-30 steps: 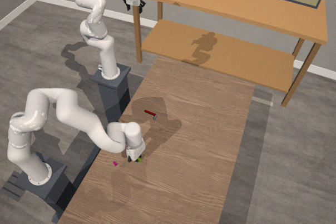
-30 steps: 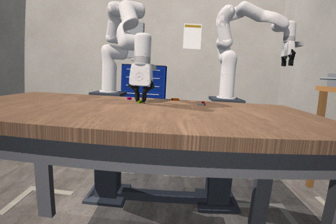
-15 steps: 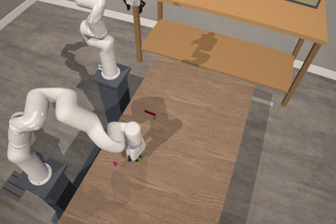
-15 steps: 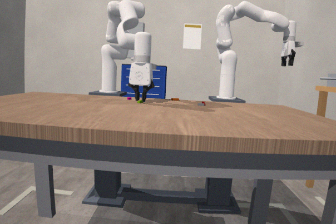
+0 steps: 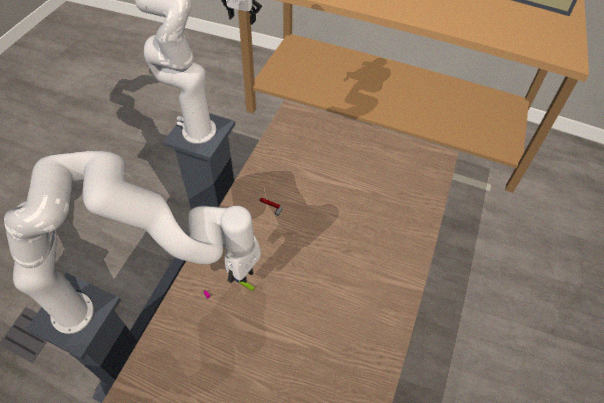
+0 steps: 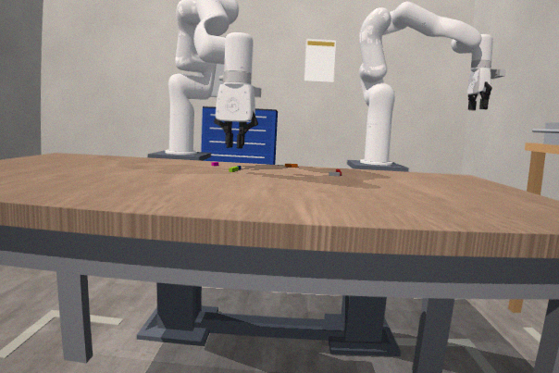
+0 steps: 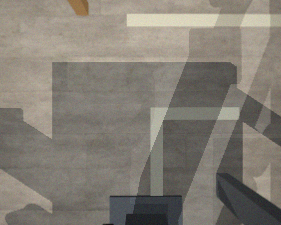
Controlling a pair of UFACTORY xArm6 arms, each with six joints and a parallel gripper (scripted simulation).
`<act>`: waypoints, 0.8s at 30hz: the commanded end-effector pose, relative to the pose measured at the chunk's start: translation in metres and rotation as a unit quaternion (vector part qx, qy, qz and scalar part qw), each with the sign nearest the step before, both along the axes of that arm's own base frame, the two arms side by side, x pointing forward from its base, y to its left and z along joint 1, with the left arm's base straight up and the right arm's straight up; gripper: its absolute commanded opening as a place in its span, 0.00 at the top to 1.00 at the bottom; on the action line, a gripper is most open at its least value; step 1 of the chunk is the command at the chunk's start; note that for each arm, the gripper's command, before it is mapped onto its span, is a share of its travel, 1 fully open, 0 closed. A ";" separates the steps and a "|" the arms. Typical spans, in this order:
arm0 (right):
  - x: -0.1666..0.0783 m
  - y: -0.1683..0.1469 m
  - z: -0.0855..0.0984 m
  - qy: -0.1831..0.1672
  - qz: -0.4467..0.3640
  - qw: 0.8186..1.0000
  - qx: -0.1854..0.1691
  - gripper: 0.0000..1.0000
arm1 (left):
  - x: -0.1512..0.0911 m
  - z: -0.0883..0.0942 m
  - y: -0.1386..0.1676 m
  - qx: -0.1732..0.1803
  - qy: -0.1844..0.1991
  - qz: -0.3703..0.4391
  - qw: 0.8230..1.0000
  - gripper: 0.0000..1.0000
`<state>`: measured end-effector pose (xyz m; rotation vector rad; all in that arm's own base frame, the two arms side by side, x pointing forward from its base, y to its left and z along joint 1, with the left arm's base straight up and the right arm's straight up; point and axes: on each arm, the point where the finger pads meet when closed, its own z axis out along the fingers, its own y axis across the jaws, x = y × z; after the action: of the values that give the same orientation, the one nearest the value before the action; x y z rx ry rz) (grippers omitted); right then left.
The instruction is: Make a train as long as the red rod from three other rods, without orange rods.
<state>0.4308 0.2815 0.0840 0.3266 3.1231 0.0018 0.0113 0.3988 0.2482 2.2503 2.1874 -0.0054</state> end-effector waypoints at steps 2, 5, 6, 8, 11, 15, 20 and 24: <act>0.001 0.001 0.024 -0.002 0.000 1.000 0.001 0.74 | 0.000 0.002 0.001 0.002 0.000 0.000 1.000 0.00; 0.001 0.001 0.029 -0.002 0.000 1.000 0.001 0.74 | 0.000 0.002 0.001 0.002 0.000 0.000 1.000 0.00; 0.001 0.001 0.031 -0.002 0.000 1.000 0.001 0.74 | 0.000 0.002 0.001 0.002 0.000 0.000 1.000 0.00; 0.001 0.001 0.034 -0.002 0.000 1.000 0.001 0.74 | 0.000 0.002 0.001 0.002 0.000 0.000 1.000 0.00; 0.001 0.001 0.034 -0.002 0.000 1.000 0.001 0.74 | 0.000 0.002 0.001 0.002 0.000 0.000 1.000 0.00; 0.001 0.001 0.034 -0.002 0.000 1.000 0.001 0.00 | 0.000 0.002 0.001 0.002 0.000 0.000 1.000 0.00; 0.001 0.001 0.034 -0.002 0.000 1.000 0.001 0.00 | 0.000 0.002 0.001 0.002 0.000 0.000 1.000 0.00; 0.001 0.001 0.034 -0.002 0.000 1.000 0.001 0.00 | 0.000 0.002 0.001 0.002 0.000 0.000 1.000 0.00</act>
<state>0.4302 0.2811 0.1160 0.3268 3.1248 -0.0004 0.0113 0.3988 0.2482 2.2503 2.1874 -0.0054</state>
